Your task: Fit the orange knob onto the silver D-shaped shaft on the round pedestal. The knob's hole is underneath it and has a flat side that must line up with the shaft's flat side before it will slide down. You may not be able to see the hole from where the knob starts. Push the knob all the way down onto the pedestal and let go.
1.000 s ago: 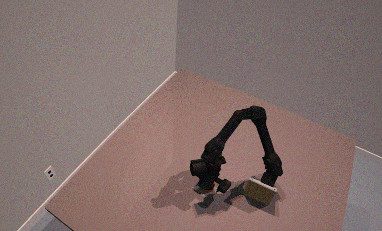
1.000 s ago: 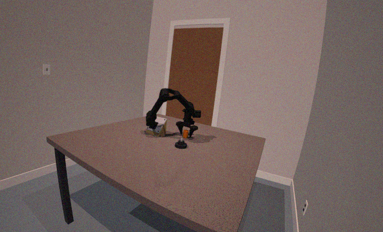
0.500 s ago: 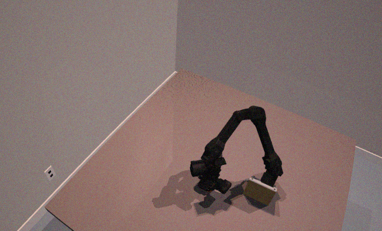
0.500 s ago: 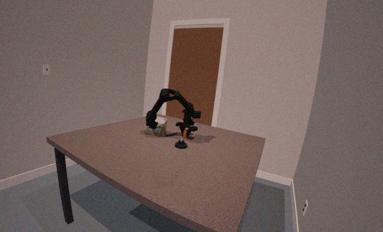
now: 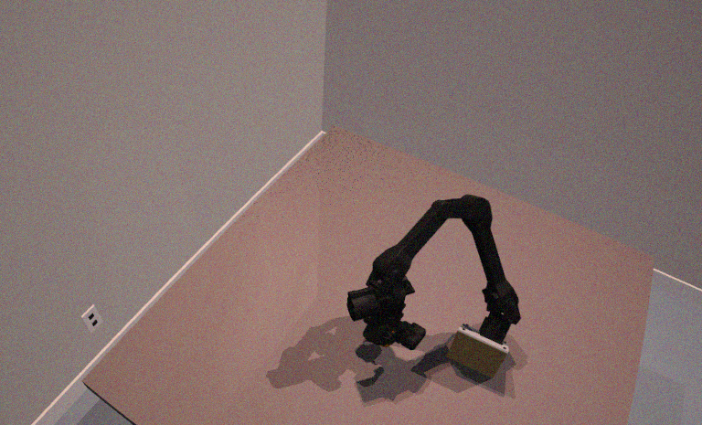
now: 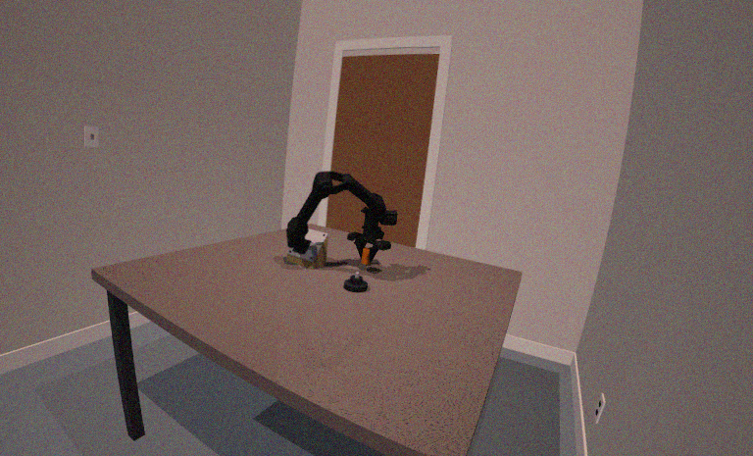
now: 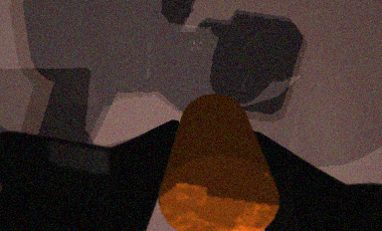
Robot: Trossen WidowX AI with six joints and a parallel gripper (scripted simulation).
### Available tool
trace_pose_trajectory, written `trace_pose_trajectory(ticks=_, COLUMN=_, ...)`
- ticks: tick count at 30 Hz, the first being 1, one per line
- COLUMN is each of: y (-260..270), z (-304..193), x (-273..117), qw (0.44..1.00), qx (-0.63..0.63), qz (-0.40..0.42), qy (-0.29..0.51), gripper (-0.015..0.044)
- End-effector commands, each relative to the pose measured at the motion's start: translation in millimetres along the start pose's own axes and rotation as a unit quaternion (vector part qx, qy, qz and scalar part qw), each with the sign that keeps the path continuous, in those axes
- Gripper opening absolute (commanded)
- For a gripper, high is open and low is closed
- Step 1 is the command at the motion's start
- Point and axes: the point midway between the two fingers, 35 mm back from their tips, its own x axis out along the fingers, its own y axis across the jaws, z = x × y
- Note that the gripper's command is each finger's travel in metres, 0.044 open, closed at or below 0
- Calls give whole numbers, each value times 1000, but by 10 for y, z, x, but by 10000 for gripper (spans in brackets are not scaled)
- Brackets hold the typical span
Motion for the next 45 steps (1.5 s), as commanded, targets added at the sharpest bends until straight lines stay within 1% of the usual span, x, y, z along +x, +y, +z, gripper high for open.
trace_pose_trajectory(ticks=1, y=-31, z=32, x=-339, qw=1000, qx=4, qz=-7, qy=-10, gripper=0)
trace_pose_trajectory(ticks=12, y=46, z=-31, x=-1022, qw=1000, qx=4, qz=-6, qy=-9, gripper=0)
trace_pose_trajectory(ticks=21, y=54, z=-38, x=-1051, qw=1000, qx=3, qz=-11, qy=-7, gripper=0)
trace_pose_trajectory(ticks=33, y=63, z=-67, x=-1258, qw=991, qx=0, qz=-136, qy=-3, gripper=0)
trace_pose_trajectory(ticks=45, y=72, z=-100, x=-1513, qw=965, qx=-1, qz=-262, qy=-4, gripper=0)
